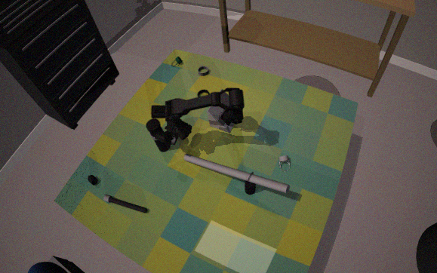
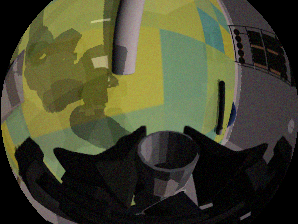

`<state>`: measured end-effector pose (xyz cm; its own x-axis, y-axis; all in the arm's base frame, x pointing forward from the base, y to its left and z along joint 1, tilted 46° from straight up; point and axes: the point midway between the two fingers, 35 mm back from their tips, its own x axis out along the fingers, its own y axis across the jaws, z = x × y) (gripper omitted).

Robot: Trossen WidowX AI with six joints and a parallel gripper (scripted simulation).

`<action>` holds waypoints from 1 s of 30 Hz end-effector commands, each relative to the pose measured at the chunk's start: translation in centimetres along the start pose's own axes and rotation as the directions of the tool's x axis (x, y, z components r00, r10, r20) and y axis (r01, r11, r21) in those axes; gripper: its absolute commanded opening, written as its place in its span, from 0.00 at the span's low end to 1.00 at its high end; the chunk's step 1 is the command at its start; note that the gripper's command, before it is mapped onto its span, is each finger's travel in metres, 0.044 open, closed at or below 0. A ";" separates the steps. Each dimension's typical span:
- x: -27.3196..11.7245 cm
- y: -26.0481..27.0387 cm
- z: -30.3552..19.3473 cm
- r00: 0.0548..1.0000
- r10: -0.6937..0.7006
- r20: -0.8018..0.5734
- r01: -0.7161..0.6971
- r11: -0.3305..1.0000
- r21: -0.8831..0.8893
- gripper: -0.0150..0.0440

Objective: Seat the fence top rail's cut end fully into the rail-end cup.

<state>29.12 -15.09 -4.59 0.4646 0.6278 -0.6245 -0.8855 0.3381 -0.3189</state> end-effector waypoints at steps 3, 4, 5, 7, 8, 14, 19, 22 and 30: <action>-0.2 -0.1 0.2 1.000 0.000 0.000 0.000 1.000 0.001 0.74; -0.3 -0.2 0.3 1.000 0.000 -0.001 0.000 1.000 0.001 0.79; -0.5 -0.3 0.5 1.000 0.000 -0.001 0.000 1.000 0.001 0.83; -1.0 -0.7 1.1 1.000 0.000 -0.001 0.000 1.000 0.003 0.92; -1.3 -0.9 1.4 1.000 0.000 -0.002 0.000 1.000 0.003 0.97; -3.2 -1.9 3.7 1.000 0.000 -0.004 0.000 1.000 0.008 1.00; -3.2 -2.0 3.6 1.000 -0.002 -0.003 0.002 1.000 0.020 1.00; -4.6 -2.8 5.2 1.000 -0.001 0.005 0.000 0.969 0.247 1.00; -9.4 -4.7 11.5 0.999 0.003 0.032 -0.029 0.495 0.868 1.00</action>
<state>29.36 -15.08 5.51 0.4540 0.6427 -0.6171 -0.7472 0.6519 0.1291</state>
